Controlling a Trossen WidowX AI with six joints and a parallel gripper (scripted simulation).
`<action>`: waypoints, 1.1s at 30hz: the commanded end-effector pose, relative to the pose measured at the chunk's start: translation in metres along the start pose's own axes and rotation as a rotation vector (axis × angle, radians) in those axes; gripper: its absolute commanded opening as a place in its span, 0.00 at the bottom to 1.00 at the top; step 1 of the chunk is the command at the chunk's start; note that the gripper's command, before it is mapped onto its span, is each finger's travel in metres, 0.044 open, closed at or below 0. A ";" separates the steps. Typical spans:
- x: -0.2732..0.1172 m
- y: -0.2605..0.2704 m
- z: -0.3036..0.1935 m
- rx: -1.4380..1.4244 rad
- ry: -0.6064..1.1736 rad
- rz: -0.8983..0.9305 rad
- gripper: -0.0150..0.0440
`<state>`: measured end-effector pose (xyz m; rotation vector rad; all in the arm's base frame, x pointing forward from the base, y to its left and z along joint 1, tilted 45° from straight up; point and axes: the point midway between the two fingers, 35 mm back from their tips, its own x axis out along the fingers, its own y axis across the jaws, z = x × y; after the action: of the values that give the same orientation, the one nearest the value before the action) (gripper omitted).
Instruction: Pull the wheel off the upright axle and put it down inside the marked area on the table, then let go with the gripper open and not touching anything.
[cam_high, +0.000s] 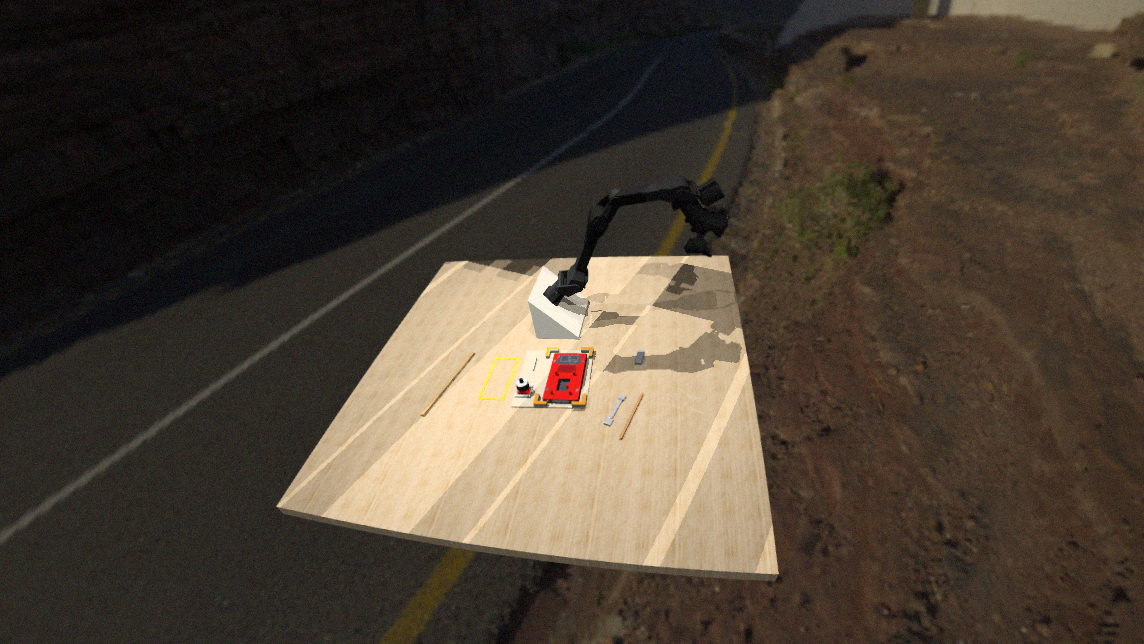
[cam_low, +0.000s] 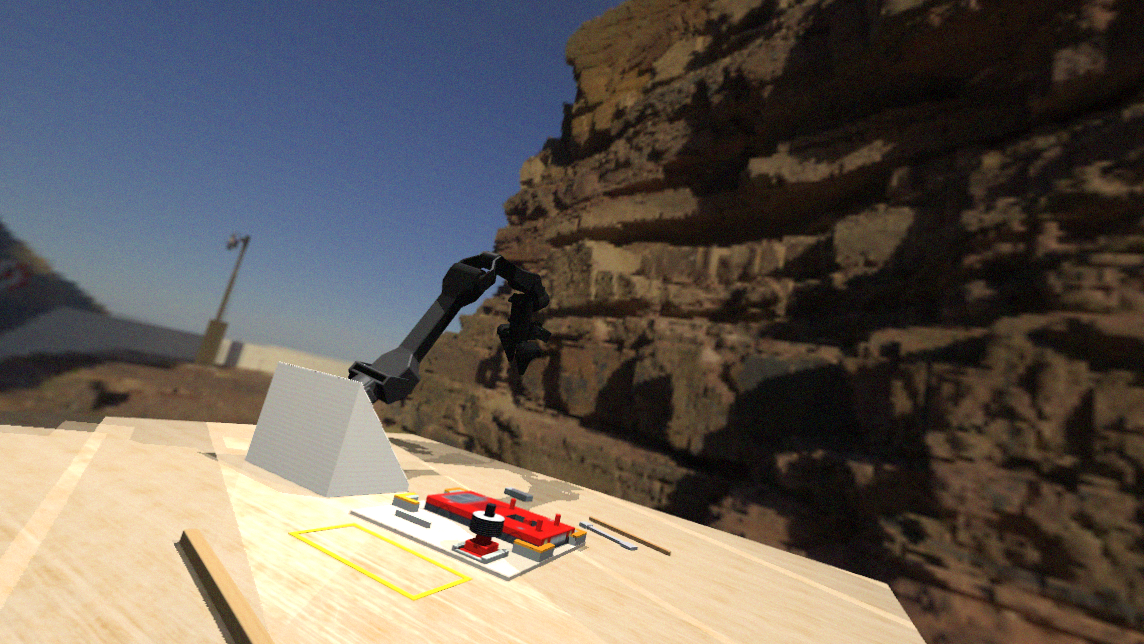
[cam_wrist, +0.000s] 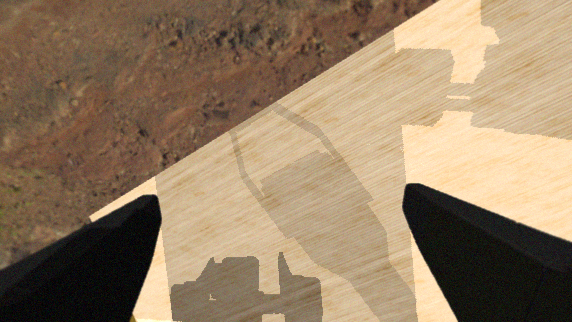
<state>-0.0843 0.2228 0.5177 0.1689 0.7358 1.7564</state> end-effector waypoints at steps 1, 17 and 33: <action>0.001 -0.001 0.000 -0.001 0.001 -0.004 0.89; 0.081 -0.126 0.014 -0.067 0.091 -0.369 0.76; 0.095 -0.279 0.015 0.000 0.216 -0.612 0.76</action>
<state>0.0924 0.3499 0.3744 -0.2034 0.7941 1.2481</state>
